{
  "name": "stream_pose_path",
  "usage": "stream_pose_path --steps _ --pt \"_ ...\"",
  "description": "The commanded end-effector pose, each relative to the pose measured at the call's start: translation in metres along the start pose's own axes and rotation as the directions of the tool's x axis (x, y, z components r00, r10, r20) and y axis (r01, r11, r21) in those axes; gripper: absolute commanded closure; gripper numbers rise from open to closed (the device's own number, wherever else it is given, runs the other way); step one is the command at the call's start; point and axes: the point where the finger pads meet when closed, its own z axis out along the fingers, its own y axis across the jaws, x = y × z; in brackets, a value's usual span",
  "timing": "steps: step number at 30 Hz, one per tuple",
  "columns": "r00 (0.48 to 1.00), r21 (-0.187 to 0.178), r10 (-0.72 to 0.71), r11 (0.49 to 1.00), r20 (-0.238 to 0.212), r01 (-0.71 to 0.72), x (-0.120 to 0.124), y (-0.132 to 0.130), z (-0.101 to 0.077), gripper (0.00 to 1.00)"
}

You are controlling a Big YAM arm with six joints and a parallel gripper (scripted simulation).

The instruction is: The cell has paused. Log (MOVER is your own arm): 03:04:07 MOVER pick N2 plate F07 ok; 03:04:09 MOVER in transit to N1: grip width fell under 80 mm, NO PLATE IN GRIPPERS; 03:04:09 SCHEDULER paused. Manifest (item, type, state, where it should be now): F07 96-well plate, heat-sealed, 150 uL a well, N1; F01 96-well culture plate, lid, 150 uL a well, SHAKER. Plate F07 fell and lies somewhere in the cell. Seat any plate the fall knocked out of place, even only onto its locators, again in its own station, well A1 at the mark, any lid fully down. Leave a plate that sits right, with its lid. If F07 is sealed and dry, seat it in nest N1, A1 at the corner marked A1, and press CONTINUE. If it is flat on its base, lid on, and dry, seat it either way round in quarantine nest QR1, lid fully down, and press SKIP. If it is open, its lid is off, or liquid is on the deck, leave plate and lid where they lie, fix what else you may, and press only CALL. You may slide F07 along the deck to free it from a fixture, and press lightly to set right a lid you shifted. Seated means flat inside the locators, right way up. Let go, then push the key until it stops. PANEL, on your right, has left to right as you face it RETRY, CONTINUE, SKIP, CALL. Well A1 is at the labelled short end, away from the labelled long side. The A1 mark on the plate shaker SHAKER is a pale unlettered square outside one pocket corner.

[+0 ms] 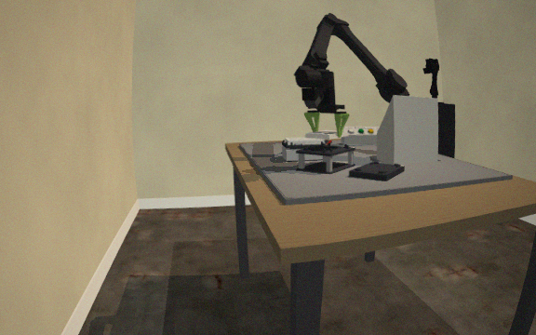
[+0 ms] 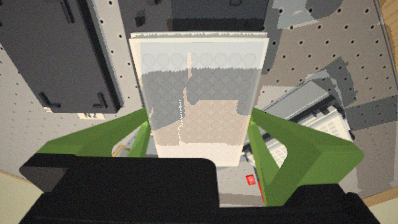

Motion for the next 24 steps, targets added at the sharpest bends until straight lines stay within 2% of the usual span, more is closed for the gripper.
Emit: stream_pose_path --steps 1,8,10,13,14,24 --pt "0.999 0.015 0.025 1.0 0.038 -0.025 -0.025 -0.002 -0.014 1.0" --pt "0.999 0.006 0.039 0.999 0.026 -0.04 -0.03 -0.001 -0.008 1.0" --pt "0.997 0.008 0.063 0.998 0.043 -0.063 -0.03 -0.01 -0.015 1.0" --pt "0.997 0.009 0.065 0.998 0.047 -0.065 -0.03 -0.011 -0.016 1.0" --pt "0.999 0.009 0.03 1.0 0.031 -0.03 -0.025 0.0 -0.01 1.0" --pt "0.999 0.009 0.03 1.0 0.031 -0.03 -0.025 0.0 -0.01 1.0"
